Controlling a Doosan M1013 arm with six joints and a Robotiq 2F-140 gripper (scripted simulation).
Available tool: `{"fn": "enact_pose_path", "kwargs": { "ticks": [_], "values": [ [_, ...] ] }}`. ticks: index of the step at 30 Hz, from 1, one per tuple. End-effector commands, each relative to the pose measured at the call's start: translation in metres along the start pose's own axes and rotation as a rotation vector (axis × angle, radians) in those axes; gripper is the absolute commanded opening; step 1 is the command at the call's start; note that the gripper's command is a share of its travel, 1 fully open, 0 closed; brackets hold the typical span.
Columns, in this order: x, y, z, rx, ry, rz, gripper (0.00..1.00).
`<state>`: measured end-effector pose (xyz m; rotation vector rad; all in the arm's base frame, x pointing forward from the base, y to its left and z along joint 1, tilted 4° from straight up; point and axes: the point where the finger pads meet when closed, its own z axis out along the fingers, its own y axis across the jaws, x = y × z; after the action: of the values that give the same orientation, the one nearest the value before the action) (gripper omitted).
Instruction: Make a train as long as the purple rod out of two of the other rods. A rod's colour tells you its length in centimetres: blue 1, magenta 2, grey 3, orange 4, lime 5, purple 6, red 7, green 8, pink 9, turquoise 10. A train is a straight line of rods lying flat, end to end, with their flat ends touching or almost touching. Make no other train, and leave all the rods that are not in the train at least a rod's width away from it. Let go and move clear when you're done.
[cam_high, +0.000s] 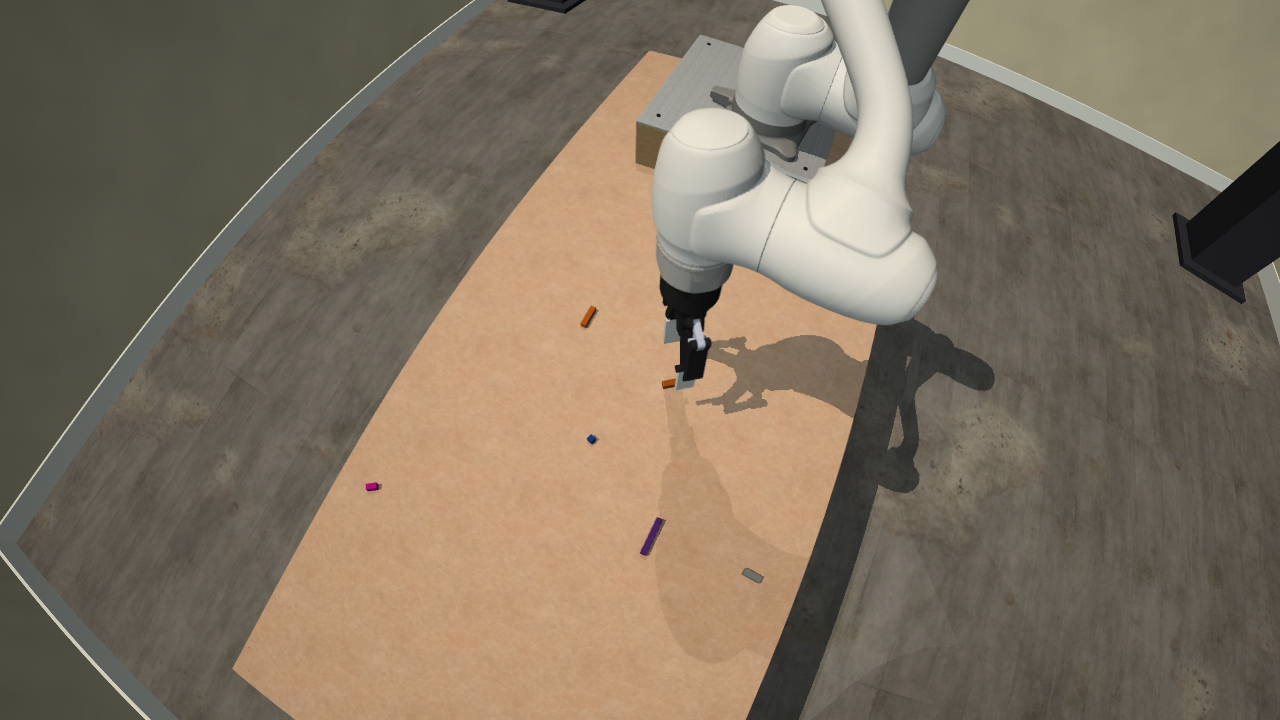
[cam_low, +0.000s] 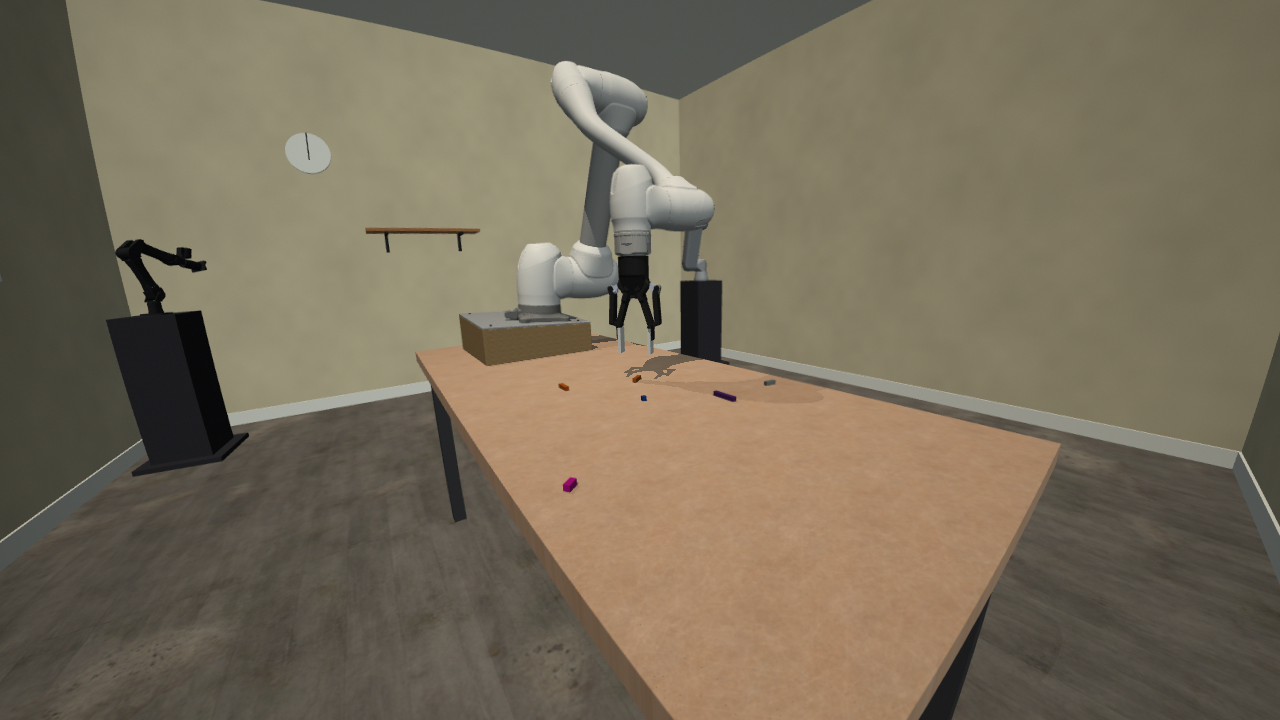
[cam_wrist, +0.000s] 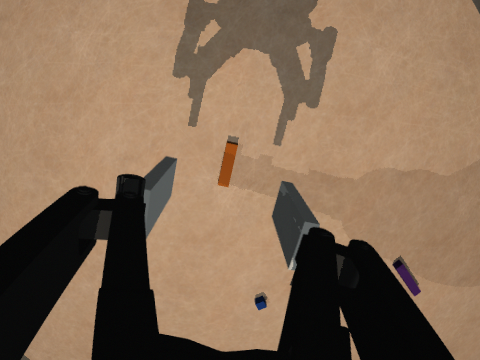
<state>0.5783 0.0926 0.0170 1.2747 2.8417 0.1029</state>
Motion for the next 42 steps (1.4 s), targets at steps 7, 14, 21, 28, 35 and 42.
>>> {"fn": "enact_pose_path", "kwargs": {
  "ticks": [7,14,21,28,35,42],
  "values": [
    [0.0000,0.0000,-0.0001,0.000,0.000,0.000,0.23],
    [0.0000,0.0000,-0.0001,0.000,0.000,0.000,0.23],
    [0.0000,0.0000,-0.0001,0.000,0.000,0.000,0.23],
    [0.0000,0.0000,0.0000,0.000,0.000,0.000,0.23],
    [0.0000,0.0000,0.0009,0.000,0.000,0.000,0.23],
    [0.0000,0.0000,0.0055,0.000,0.000,0.000,0.23]
  ]
}}
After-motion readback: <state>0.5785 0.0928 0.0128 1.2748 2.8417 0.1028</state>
